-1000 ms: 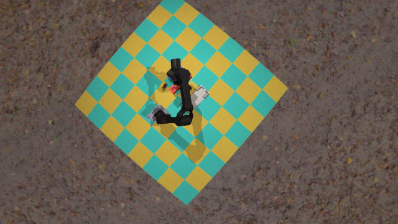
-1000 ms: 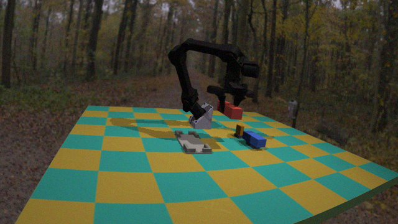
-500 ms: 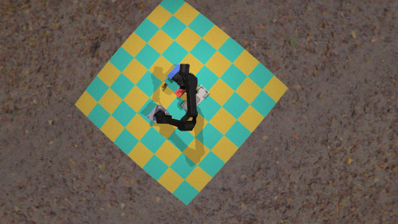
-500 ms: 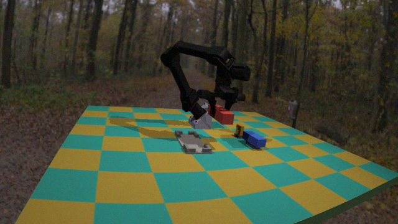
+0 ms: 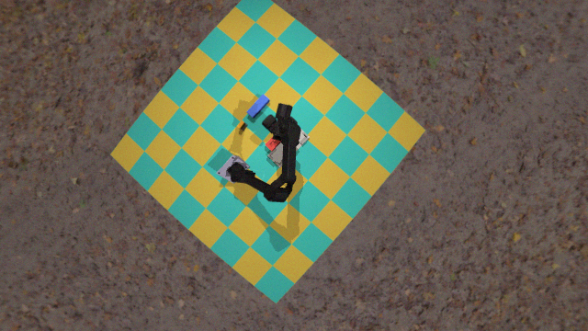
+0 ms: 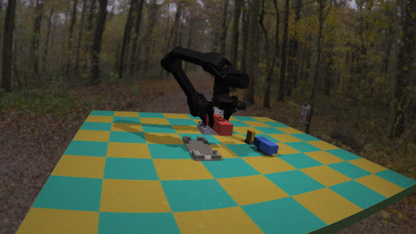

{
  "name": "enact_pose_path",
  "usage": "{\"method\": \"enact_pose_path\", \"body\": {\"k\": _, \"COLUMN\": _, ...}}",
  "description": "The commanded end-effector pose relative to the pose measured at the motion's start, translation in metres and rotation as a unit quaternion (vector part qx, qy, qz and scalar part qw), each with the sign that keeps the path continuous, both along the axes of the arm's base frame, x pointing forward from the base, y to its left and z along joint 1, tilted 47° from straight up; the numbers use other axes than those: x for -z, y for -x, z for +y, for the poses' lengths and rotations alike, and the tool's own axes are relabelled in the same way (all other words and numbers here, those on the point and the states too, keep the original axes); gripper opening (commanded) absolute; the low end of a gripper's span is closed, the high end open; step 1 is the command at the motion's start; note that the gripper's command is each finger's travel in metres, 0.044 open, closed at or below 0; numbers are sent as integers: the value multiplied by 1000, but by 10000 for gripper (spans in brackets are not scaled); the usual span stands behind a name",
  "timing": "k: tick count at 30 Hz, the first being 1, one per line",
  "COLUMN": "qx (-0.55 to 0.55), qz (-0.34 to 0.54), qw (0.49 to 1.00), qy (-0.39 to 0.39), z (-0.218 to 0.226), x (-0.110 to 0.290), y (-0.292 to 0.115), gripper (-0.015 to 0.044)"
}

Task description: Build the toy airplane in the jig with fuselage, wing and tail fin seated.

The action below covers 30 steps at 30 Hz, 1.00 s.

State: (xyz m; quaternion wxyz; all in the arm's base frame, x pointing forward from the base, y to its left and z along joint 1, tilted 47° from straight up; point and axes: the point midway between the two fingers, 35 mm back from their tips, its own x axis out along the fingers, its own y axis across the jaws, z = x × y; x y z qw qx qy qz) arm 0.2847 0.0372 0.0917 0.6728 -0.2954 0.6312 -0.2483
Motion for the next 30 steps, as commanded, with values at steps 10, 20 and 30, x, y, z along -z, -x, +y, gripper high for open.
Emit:
{"method": "enact_pose_path", "body": {"k": 10, "qx": -11, "qz": 5, "qw": 1000, "qy": 9, "z": -38, "x": -15, "y": 2, "gripper": 0}}
{"method": "enact_pose_path", "body": {"k": 20, "qx": -14, "qz": 9, "qw": 1000, "qy": 15, "z": -58, "x": -22, "y": 6, "gripper": 53}}
{"method": "enact_pose_path", "body": {"k": 30, "qx": -14, "qz": 9, "qw": 1000, "qy": 15, "z": -58, "x": -22, "y": 6, "gripper": 195}}
